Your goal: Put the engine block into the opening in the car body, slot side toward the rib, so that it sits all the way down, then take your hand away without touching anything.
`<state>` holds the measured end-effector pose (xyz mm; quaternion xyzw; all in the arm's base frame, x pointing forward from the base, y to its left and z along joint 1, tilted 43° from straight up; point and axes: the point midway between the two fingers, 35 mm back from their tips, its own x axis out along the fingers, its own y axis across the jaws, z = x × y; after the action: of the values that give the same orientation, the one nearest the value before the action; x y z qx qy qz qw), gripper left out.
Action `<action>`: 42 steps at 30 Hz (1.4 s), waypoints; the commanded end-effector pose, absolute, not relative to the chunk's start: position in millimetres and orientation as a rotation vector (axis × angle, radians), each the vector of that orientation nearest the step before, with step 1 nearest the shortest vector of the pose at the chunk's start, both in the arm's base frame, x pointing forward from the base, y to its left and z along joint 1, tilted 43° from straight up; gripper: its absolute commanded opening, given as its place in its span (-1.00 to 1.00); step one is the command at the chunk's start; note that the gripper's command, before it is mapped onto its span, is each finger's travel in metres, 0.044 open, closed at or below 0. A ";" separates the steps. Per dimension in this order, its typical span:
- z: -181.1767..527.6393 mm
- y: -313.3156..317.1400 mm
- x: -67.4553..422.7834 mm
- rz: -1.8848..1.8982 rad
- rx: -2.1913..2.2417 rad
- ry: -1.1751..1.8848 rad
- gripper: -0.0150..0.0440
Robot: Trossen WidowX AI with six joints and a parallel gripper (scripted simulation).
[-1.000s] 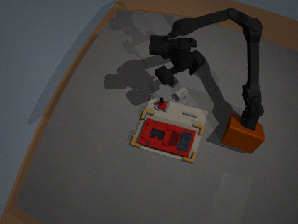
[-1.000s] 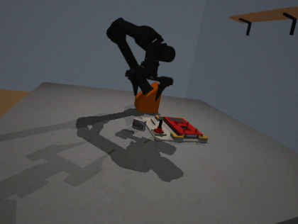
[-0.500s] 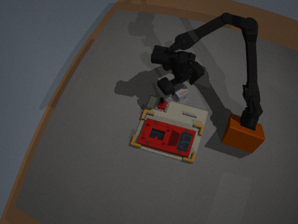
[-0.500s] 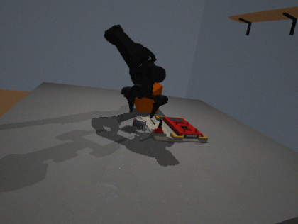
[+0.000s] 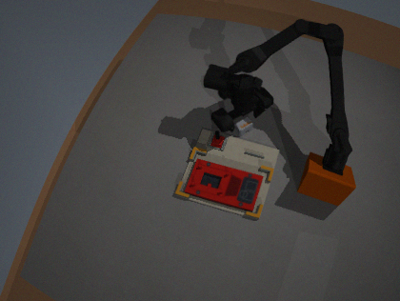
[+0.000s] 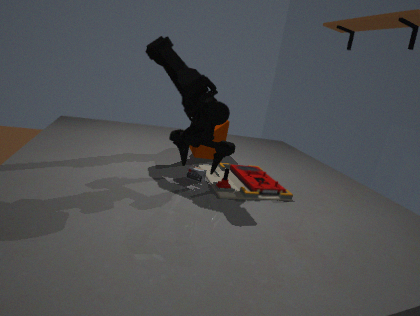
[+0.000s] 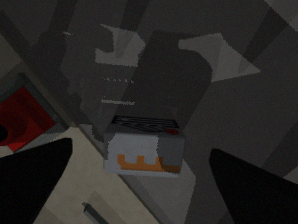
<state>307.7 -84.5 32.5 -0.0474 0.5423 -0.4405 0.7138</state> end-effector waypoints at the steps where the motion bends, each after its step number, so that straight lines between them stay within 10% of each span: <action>1: 26.0 -89.1 306.5 -0.976 -0.117 1.207 1.00; 10: 17.4 -97.6 305.9 -0.977 -0.118 1.207 1.00; 32: 26.0 -87.2 307.5 -0.973 -0.115 1.209 -0.49; 42: 46.4 -63.5 308.5 -0.967 -0.108 1.210 -0.49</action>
<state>306.0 -72.4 36.6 -0.0554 0.5509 -0.4384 0.7080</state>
